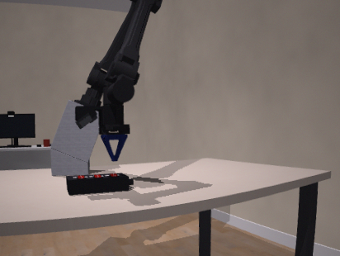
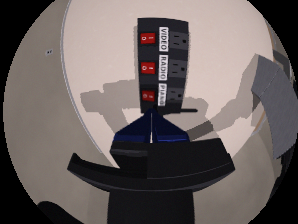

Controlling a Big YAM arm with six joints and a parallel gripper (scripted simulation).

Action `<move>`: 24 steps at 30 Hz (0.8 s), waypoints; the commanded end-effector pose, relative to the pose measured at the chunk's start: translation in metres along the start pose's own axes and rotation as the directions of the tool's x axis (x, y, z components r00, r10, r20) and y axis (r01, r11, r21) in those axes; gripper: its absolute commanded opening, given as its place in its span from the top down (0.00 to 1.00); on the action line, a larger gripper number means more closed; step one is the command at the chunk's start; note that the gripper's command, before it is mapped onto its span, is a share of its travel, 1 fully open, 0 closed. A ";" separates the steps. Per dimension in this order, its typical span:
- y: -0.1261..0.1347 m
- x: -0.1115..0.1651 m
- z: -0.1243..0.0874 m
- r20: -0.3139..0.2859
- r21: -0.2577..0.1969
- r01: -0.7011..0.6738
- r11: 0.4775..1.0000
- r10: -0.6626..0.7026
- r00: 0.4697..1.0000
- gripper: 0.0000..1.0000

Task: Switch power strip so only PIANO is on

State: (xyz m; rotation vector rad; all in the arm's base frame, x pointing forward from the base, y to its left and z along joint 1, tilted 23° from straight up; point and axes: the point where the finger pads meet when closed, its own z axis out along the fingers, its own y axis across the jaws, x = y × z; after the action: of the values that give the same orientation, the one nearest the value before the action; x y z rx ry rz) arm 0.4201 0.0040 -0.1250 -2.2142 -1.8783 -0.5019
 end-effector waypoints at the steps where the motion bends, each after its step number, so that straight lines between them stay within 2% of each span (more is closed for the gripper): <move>1: 0.008 -0.004 -0.006 0.000 -0.016 0.005 1.000 -0.005 1.000 1.00; 9: 0.008 -0.004 -0.007 0.000 -0.017 0.026 1.000 -0.026 1.000 1.00; 14: 0.008 -0.004 -0.015 0.005 -0.025 0.188 0.982 -0.188 0.982 1.00; 16: 0.008 -0.004 -0.017 0.008 -0.026 0.304 0.952 -0.304 0.953 1.00; 18: 0.013 -0.004 -0.019 0.014 -0.032 0.438 0.898 -0.438 0.899 1.00; 21: 0.011 -0.005 -0.021 0.016 -0.020 0.557 0.830 -0.557 0.830 1.00; 23: 0.011 -0.005 -0.021 0.016 -0.020 0.557 0.830 -0.557 0.830 1.00; 24: 0.008 -0.005 -0.021 0.018 -0.018 0.653 0.757 -0.653 0.758 1.00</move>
State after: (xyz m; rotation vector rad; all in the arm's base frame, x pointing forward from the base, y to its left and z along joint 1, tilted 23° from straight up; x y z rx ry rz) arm 0.4181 0.0028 -0.1227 -1.7575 -2.4122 -0.5596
